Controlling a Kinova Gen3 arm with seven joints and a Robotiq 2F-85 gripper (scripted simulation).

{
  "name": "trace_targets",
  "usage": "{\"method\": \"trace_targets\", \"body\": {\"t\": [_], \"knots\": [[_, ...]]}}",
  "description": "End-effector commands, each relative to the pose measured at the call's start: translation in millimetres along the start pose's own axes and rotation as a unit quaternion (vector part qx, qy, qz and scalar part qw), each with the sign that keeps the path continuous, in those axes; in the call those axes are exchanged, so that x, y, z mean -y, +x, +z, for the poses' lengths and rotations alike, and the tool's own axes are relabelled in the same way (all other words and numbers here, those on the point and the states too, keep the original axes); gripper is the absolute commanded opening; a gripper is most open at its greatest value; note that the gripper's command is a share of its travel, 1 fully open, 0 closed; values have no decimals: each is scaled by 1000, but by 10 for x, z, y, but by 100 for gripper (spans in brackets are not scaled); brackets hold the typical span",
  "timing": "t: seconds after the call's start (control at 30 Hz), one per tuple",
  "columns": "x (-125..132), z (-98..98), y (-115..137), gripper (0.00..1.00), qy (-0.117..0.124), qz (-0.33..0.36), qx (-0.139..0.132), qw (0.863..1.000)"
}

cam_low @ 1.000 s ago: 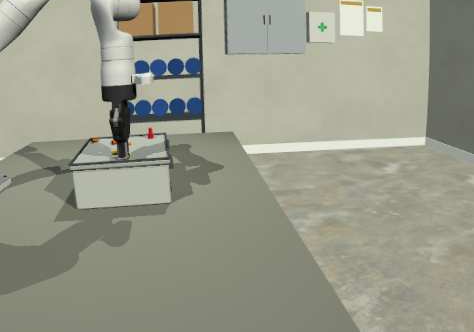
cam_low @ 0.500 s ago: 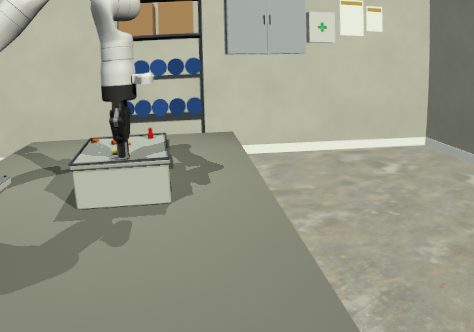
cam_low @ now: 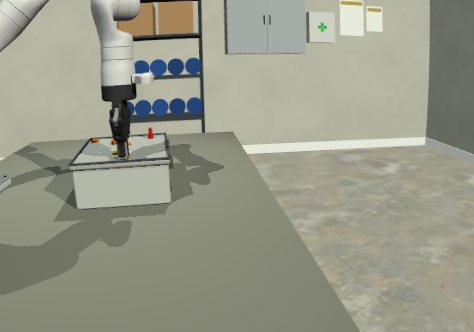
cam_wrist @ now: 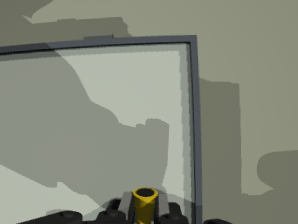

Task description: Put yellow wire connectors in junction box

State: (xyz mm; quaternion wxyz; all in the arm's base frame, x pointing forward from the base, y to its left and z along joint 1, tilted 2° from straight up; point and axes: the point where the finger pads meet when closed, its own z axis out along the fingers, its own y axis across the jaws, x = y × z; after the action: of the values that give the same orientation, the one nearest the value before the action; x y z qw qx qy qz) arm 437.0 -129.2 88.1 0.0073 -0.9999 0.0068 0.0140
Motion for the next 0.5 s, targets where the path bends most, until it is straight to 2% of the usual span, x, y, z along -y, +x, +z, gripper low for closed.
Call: {"method": "trace_targets", "body": {"t": [0.0, 0.17, 0.47], "knots": [[-1, -20, 6, 18, 0, 0, -1, 1000], [-1, -152, 6, 18, 0, 0, -1, 1000], [-1, -559, 5, 18, 0, 0, -1, 1000]]}}
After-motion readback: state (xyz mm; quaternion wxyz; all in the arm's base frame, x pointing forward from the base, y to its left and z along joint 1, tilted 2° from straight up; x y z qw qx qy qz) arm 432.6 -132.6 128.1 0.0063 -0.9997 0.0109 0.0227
